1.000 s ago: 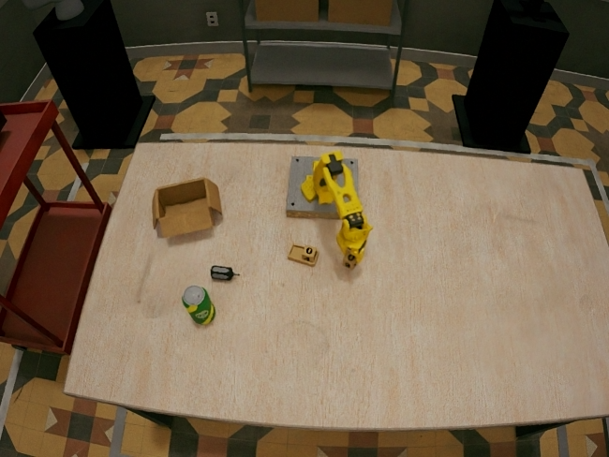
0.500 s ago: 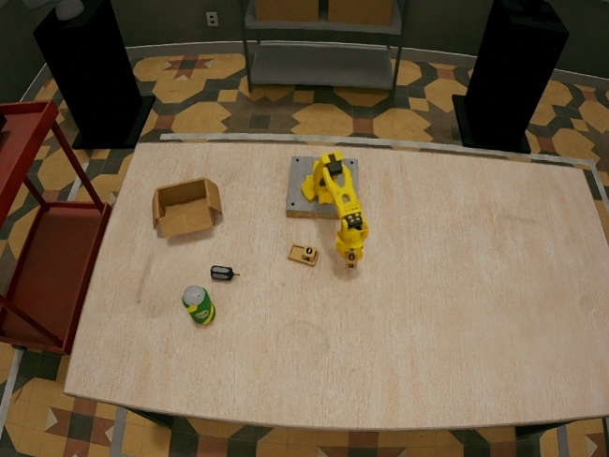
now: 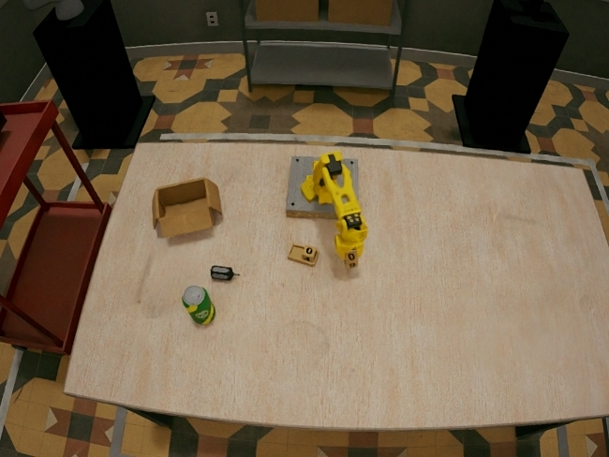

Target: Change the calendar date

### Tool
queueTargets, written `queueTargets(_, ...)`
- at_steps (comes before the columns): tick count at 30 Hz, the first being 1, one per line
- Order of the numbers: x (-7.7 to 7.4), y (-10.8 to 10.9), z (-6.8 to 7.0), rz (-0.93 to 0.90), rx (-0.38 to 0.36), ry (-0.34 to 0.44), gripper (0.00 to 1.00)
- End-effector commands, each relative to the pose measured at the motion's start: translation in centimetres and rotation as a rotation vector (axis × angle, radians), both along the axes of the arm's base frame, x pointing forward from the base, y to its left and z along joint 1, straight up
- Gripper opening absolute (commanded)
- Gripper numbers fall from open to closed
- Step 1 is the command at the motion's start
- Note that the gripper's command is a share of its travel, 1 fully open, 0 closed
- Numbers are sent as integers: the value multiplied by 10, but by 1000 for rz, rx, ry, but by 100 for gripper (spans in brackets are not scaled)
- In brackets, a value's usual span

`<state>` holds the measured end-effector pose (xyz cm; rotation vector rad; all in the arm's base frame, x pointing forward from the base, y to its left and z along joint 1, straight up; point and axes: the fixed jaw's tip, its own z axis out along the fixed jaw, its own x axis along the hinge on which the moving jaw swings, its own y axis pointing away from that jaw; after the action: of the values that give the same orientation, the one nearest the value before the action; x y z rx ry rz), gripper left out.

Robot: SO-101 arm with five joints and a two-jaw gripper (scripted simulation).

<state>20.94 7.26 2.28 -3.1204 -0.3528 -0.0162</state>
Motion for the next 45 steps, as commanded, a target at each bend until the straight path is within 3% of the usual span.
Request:
queueTargets(1, -1, -2, -2, 56, -1, 5, 0)
queueTargets(16, 0, -2, -2, 151, -2, 5, 0)
queueTargets(45, -2, -7, -4, 166, -5, 18, 0)
